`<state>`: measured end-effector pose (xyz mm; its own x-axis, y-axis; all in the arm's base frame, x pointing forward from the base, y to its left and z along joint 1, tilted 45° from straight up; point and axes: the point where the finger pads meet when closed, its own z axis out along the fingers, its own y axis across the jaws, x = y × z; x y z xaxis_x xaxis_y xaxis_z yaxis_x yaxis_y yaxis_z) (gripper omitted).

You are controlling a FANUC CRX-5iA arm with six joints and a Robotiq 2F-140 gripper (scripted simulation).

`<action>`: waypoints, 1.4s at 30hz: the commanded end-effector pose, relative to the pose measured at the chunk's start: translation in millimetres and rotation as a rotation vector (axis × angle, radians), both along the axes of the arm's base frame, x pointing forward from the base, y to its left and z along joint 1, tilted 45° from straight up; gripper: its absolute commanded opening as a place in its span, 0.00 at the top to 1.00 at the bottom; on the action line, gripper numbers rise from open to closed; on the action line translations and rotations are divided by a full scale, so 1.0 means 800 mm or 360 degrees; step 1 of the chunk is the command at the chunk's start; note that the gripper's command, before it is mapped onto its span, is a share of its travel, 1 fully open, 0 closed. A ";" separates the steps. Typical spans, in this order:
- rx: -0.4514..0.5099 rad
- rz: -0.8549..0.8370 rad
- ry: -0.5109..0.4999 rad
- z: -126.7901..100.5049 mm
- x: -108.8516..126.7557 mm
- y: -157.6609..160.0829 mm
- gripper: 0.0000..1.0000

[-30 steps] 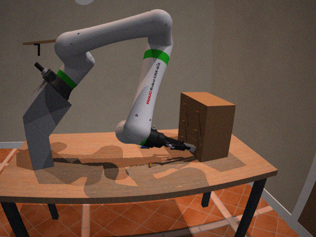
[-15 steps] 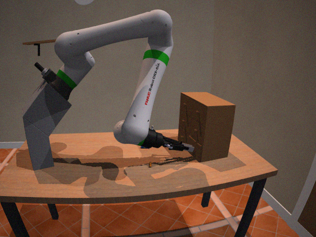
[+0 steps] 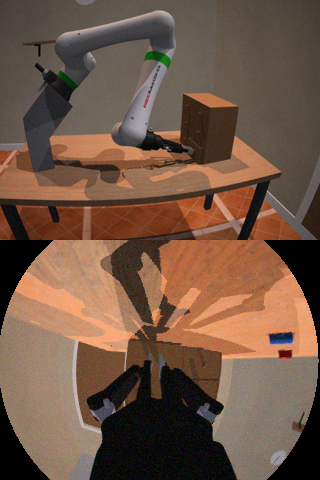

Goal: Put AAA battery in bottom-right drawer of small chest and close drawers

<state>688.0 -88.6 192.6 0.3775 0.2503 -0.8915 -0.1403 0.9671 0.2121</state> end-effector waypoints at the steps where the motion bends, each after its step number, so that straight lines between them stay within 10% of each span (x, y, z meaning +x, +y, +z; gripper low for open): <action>1: 0.0000 0.0000 0.0000 -0.003 -0.004 0.000 0.92; 42: 0.0000 0.0000 0.0000 -0.035 -0.038 0.002 0.92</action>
<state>658.0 -86.8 164.6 0.3775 0.2503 -0.8916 -0.1404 0.9671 0.2121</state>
